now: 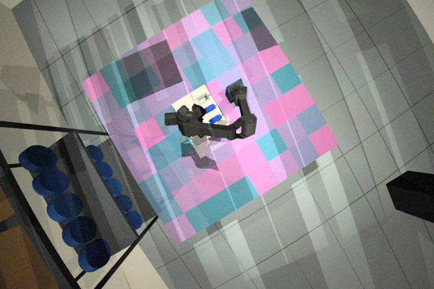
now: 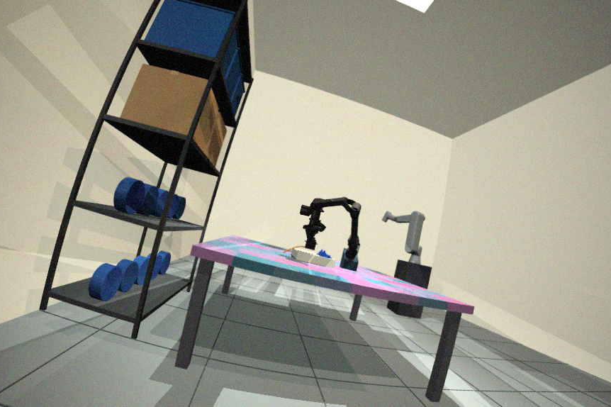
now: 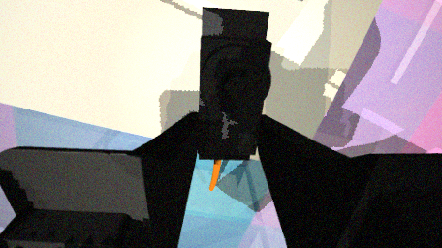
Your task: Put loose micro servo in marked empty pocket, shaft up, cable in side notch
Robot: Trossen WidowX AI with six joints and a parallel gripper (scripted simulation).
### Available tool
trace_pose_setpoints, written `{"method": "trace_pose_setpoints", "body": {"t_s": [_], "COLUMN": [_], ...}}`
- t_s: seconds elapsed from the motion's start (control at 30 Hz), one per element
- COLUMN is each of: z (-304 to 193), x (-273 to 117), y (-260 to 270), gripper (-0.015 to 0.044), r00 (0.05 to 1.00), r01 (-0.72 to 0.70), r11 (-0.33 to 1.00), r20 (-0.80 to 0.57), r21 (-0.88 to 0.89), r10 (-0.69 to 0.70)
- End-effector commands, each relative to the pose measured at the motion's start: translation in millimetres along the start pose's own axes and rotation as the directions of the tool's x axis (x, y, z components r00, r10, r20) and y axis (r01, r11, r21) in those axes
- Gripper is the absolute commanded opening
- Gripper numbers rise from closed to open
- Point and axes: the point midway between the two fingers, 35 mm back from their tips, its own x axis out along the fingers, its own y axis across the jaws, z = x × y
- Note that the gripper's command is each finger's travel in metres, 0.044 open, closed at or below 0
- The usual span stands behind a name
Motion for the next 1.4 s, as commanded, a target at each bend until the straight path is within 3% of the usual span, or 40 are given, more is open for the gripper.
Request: {"method": "trace_pose_setpoints", "body": {"t_s": [0.0,0.63,1.37], "z": [0,25,52], "x": [-5,-5,-7], "y": [-1,4,114], "gripper": [0.0,0.0,0.0], "r00": [1.0,1.0,1.0], "r01": [-0.01,-0.01,-0.017], "r11": [1.0,1.0,1.0], "r20": [-0.004,-0.002,-0.002], "r21": [-0.01,-0.009,-0.011], "r10": [0.01,0.01,0.017]}}
